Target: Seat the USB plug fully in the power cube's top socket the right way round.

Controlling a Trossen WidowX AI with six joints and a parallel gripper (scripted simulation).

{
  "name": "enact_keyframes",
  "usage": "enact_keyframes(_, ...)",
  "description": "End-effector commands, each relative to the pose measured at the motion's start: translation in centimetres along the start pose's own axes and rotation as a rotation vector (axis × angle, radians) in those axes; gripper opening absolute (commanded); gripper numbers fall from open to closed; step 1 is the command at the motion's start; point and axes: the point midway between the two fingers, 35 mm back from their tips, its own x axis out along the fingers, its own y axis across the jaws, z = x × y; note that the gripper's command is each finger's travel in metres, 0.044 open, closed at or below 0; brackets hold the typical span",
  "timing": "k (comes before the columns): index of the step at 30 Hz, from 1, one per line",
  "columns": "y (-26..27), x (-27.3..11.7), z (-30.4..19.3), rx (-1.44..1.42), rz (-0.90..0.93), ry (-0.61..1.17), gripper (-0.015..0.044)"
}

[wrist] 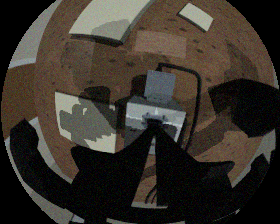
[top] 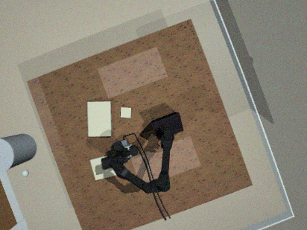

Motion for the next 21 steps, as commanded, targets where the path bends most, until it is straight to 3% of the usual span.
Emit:
enact_keyframes(1, -0.04, 0.22, -0.08, -0.003, -0.004, 0.001, 0.0)
enact_keyframes(3, -0.04, 0.22, -0.08, -0.003, -0.004, 0.001, 0.0)
enact_keyframes(7, 0.0, 0.0, 0.0, 0.0, 0.0, 0.0, 0.0095)
enact_keyframes(21, 0.0, 0.0, 0.0, 0.0, 0.0, 0.0, 0.0095)
